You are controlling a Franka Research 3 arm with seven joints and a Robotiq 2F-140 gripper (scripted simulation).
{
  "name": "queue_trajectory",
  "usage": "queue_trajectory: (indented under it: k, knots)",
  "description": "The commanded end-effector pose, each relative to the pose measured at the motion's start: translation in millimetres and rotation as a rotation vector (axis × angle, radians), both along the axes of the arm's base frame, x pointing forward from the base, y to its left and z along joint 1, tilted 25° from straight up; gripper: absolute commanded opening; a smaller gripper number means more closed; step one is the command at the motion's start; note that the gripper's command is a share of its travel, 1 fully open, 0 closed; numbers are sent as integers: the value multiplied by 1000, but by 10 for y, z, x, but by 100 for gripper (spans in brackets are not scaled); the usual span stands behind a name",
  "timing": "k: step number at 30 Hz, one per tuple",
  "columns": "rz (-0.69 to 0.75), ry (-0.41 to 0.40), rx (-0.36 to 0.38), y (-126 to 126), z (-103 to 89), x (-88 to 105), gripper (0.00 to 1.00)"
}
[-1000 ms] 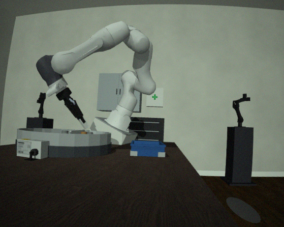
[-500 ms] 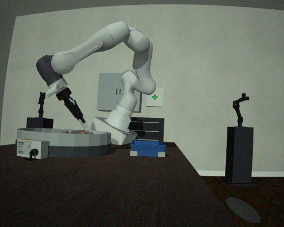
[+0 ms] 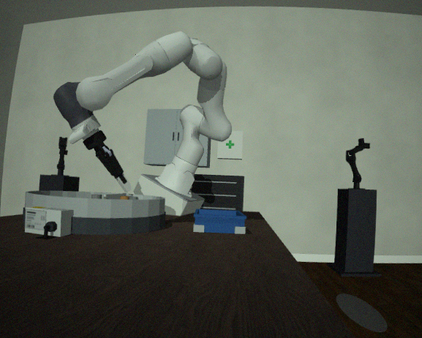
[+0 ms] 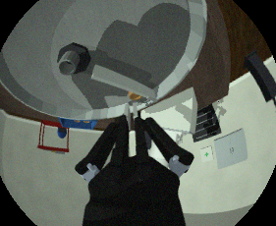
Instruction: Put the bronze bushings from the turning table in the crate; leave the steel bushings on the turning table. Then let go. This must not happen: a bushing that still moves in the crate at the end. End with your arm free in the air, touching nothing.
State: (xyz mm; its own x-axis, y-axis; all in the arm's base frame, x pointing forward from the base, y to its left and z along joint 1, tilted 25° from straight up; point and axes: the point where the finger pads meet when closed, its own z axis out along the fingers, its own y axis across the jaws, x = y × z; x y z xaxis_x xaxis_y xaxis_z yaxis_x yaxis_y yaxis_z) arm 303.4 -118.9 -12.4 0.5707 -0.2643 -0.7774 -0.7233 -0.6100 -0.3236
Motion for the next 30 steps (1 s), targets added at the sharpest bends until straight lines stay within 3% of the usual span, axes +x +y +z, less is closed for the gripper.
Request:
queue_trajectory:
  k: [1,30]
  knots:
    - [2,-6,1,-2,-12,9,6]
    - [2,-6,1,-15,-33,13,6]
